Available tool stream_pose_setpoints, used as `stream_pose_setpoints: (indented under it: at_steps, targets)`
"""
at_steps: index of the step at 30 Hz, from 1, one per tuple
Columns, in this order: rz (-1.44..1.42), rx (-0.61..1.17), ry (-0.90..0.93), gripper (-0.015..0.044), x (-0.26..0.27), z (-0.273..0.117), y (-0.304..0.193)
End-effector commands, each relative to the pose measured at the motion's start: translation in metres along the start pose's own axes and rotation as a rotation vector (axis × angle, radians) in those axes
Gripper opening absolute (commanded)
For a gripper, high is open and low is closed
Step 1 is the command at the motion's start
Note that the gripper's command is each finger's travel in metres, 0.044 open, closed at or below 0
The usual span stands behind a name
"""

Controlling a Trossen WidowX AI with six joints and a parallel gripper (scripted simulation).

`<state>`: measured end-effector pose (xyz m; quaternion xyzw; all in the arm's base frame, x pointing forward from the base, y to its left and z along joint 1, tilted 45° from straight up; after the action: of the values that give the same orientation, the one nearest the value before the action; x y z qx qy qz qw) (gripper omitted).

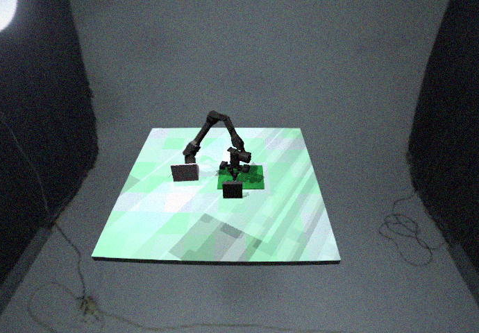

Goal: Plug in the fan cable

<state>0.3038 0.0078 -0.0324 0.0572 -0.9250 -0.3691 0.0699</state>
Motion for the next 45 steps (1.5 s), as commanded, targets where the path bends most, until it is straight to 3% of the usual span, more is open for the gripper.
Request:
stream_pose_setpoints:
  at_steps: [1, 45]
  targets:
    - [-0.003, -0.002, -0.004, 0.0, 0.0, 0.001, 0.0]
    - [0.005, -0.003, -0.004, 0.0, 0.0, 0.013, 0.0]
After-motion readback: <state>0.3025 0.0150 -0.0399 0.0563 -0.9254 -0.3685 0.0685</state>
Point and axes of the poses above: the point midway between the two fingers, 35 mm back from their tips, its own z axis out along the fingers, its own x axis across the jaws, y = z × x, the point moved 5 cm from there along -z, back along the fingers, and after that the axes turned 9 degrees about -z, right-handed, at the moved point
